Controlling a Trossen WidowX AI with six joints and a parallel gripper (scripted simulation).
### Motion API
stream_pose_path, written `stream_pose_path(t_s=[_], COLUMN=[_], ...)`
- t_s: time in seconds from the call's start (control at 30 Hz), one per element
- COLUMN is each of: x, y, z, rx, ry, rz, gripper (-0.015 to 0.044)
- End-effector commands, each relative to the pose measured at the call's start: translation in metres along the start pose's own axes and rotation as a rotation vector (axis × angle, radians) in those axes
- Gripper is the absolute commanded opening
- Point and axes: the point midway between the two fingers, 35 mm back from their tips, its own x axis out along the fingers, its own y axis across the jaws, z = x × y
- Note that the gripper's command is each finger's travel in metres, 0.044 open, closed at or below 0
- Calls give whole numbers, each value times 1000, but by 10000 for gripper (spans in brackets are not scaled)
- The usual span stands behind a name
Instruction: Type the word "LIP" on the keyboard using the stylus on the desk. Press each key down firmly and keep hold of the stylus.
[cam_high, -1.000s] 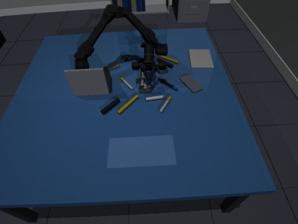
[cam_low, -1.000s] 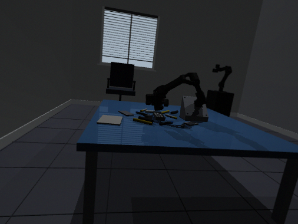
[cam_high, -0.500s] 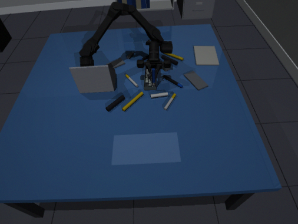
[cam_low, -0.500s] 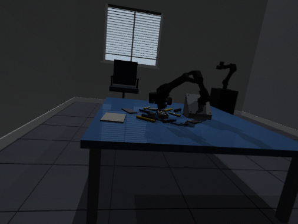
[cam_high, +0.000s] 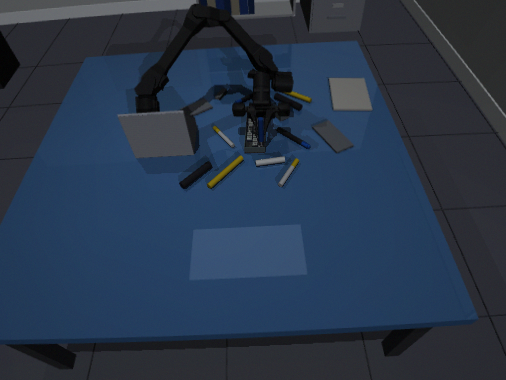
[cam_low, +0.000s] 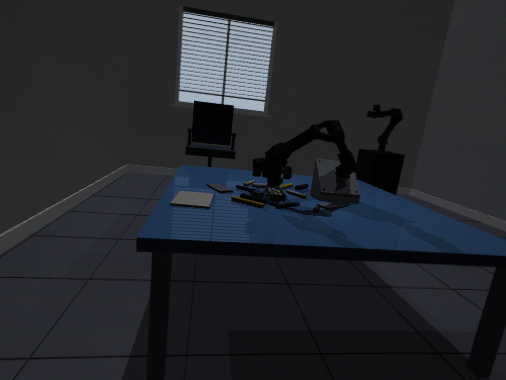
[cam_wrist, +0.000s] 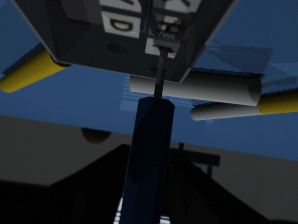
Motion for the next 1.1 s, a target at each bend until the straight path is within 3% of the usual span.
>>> stream_pose_path(t_s=[0.0, 1.07], x=[1, -17], y=[0, -2], z=[3, -30], rx=[4, 18], ry=[-3, -6], rz=[-2, -7], gripper=[81, 81])
